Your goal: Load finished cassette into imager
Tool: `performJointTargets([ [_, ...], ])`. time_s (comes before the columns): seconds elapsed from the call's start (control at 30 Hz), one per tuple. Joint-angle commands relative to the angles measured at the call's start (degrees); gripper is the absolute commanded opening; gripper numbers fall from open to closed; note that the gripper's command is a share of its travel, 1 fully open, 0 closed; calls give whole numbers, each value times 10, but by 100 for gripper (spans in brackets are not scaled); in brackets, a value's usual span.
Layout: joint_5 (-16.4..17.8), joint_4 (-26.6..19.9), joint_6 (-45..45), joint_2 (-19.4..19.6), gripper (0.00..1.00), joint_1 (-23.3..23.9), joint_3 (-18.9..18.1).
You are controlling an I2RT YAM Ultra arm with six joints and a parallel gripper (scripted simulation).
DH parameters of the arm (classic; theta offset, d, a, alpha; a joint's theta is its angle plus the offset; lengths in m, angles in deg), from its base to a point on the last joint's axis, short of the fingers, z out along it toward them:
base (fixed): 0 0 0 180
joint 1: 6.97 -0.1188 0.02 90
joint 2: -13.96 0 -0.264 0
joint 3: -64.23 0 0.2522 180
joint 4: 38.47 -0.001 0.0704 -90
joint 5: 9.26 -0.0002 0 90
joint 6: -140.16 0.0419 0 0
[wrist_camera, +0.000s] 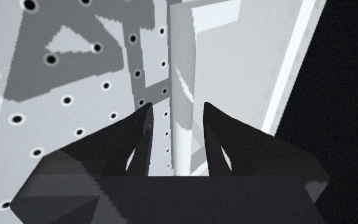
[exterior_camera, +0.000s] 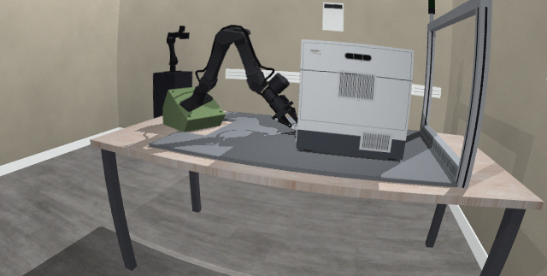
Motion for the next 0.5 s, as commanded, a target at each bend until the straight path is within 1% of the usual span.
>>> performJointTargets([
  [0.0,5,1,0,-6,35,-2,-1],
  [0.3,5,1,0,-6,35,-2,-1],
  [0.33,9,-7,0,-19,35,-3,13],
  [0.47,7,-11,1,-31,35,-9,21],
])
